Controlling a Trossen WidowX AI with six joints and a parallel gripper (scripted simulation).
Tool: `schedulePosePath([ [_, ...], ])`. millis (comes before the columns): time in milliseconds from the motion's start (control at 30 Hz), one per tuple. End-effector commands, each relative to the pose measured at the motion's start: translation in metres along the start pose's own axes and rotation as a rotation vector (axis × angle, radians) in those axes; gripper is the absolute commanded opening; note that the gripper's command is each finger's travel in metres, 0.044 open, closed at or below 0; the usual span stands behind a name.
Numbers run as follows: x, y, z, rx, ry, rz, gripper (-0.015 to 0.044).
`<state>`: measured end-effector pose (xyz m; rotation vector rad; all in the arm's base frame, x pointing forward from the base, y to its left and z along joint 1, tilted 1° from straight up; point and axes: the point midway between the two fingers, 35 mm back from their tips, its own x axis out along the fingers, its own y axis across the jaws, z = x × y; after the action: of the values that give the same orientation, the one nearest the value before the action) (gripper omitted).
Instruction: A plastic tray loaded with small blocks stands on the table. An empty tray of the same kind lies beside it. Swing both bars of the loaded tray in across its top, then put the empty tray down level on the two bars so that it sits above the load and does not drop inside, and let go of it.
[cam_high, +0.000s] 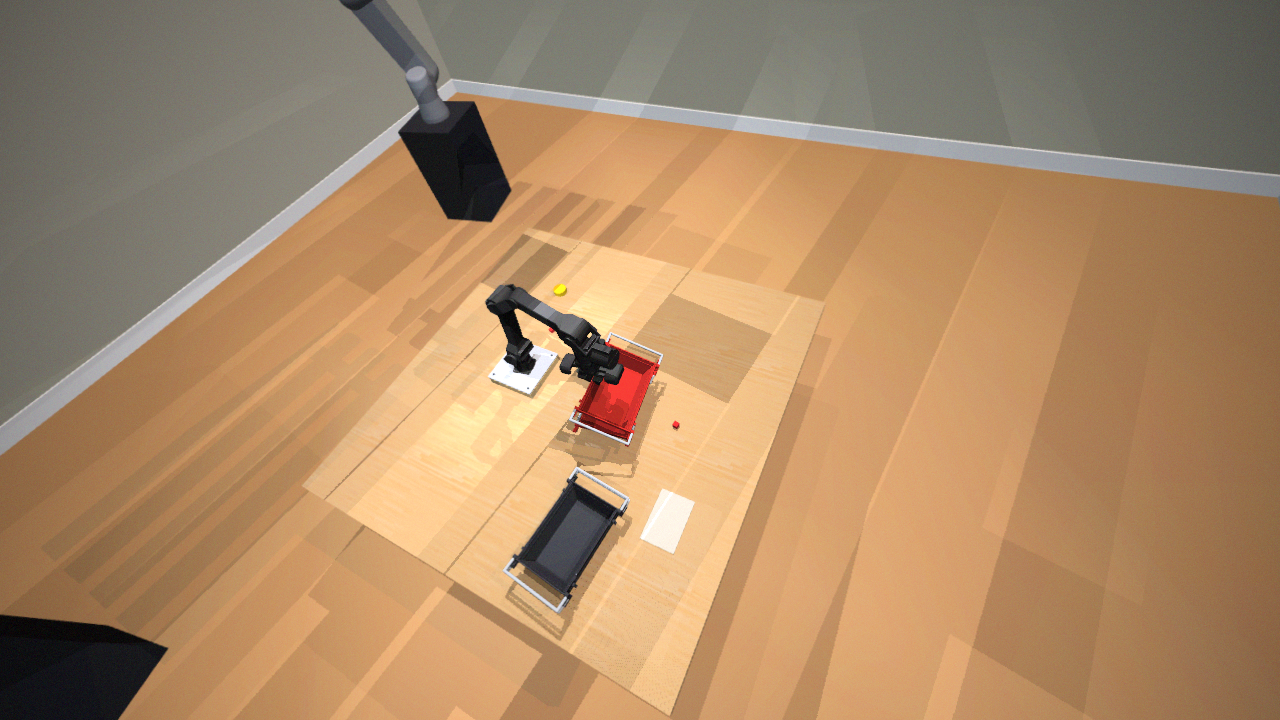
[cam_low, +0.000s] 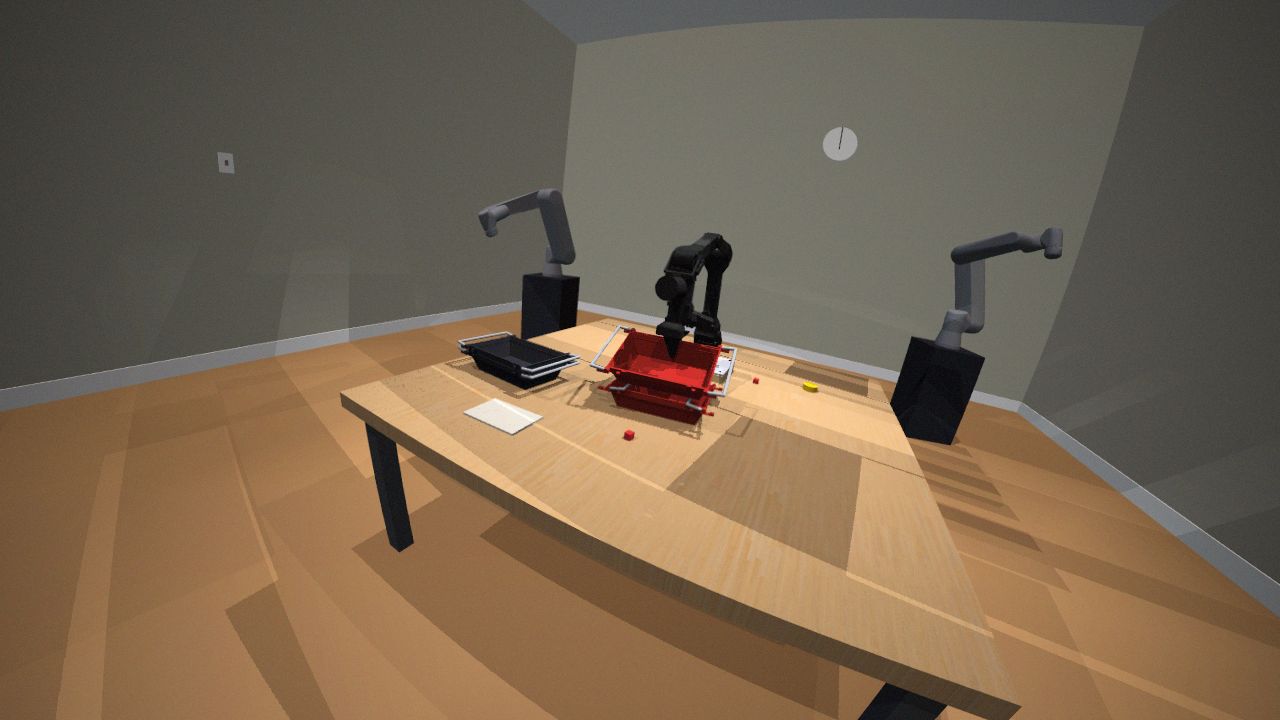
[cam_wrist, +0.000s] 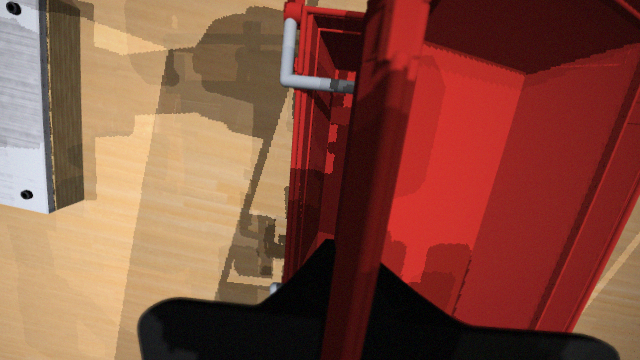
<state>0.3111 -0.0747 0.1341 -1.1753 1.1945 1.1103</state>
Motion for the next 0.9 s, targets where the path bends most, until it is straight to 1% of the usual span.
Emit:
schedulePosePath([
  [0, 0.0049, 0.0066, -0.0001, -0.004, 0.001, 0.015, 0.0000],
  [867, 0.0127, 0.0114, -0.0001, -0.004, 0.001, 0.016, 0.0000],
])
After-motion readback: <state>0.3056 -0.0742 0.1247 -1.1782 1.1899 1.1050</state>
